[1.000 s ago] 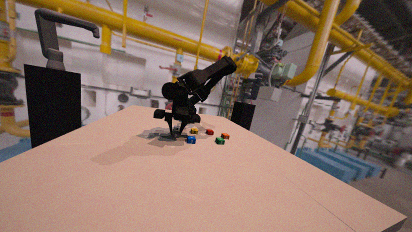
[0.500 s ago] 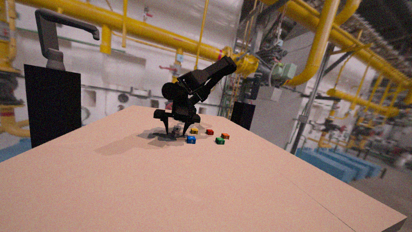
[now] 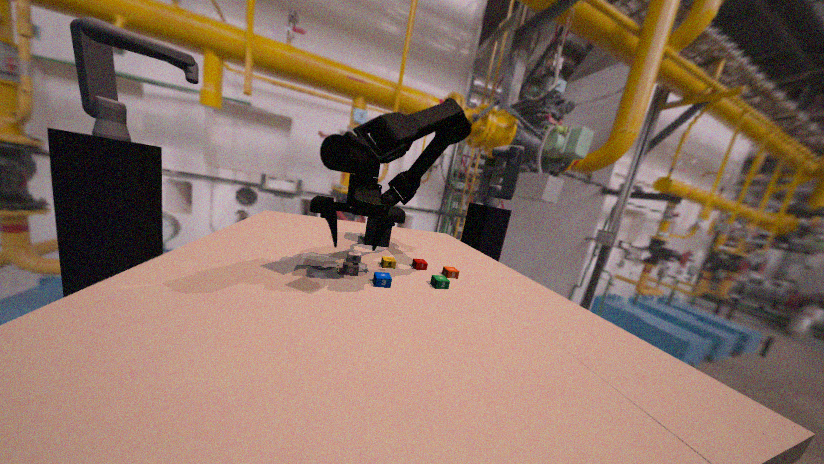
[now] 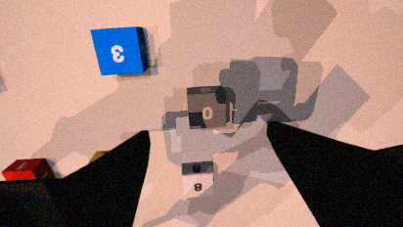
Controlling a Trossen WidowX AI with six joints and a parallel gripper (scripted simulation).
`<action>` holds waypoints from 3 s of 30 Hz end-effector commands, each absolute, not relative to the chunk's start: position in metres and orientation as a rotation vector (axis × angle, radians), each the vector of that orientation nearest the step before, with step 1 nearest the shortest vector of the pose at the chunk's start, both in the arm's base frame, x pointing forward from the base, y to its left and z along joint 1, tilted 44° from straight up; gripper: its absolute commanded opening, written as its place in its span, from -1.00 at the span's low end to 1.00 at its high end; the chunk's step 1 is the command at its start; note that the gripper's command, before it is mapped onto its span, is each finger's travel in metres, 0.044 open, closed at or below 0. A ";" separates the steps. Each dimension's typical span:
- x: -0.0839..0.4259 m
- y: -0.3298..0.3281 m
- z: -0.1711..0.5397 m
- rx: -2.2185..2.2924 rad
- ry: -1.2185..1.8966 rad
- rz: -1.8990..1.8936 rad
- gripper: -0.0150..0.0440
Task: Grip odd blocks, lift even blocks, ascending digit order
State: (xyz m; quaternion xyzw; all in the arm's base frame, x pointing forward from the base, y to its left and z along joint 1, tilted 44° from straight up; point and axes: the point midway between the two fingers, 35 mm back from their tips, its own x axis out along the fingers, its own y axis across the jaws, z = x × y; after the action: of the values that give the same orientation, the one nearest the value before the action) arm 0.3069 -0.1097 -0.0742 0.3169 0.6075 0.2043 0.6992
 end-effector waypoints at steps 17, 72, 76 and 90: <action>0.296 -0.151 -0.019 0.694 1.338 0.438 -0.08; 0.277 0.073 0.015 0.707 1.337 0.450 0.86; 0.277 0.073 0.015 0.707 1.337 0.450 0.60; 0.277 0.073 0.015 0.707 1.337 0.450 -0.08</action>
State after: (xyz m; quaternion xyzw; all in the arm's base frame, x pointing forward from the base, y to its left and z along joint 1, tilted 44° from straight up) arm 0.2771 0.0735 0.0157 0.3179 0.6004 0.2051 0.7046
